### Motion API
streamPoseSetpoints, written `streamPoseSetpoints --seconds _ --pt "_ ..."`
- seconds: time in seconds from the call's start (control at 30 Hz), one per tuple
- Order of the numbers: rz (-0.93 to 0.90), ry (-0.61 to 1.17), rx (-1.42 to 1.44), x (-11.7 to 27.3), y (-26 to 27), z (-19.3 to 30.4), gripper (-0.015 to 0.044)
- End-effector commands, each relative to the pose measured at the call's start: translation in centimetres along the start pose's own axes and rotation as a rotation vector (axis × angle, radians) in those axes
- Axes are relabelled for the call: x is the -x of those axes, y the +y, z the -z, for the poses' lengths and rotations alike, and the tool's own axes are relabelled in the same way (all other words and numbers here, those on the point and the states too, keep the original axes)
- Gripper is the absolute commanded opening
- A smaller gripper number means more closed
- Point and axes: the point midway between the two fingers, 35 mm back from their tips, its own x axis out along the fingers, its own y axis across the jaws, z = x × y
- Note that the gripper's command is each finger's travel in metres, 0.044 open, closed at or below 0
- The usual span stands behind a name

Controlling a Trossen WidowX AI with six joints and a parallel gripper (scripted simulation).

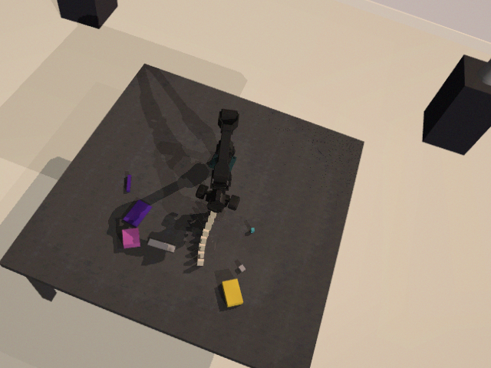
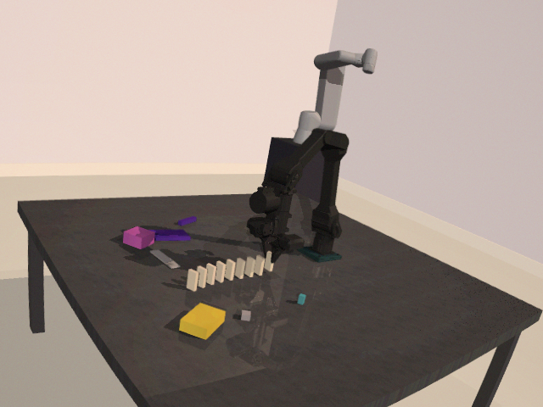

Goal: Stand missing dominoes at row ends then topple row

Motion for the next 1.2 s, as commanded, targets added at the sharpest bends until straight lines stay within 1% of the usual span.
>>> streamPoseSetpoints --seconds 0.0,0.27,0.67,0.7,0.8,0.83,0.97,1.1,1.17 --pt "0.004 0.001 0.005 -0.5 -0.1 0.2 0.0107" --pt "0.004 0.001 0.005 -0.5 -0.1 0.2 0.0107" --pt "0.004 0.001 0.005 -0.5 -0.1 0.2 0.0422" --pt "0.004 0.001 0.005 -0.5 -0.1 0.2 0.044" --pt "0.004 0.001 0.005 -0.3 -0.1 0.1 0.044" --pt "0.004 0.001 0.005 0.3 0.0 0.0 0.044" --pt "0.002 0.001 0.003 5.2 0.1 -0.7 0.044" --pt "0.001 0.001 0.001 10.6 0.1 -0.3 0.044" --pt "0.0 0.001 0.0 12.2 0.0 0.1 0.044"
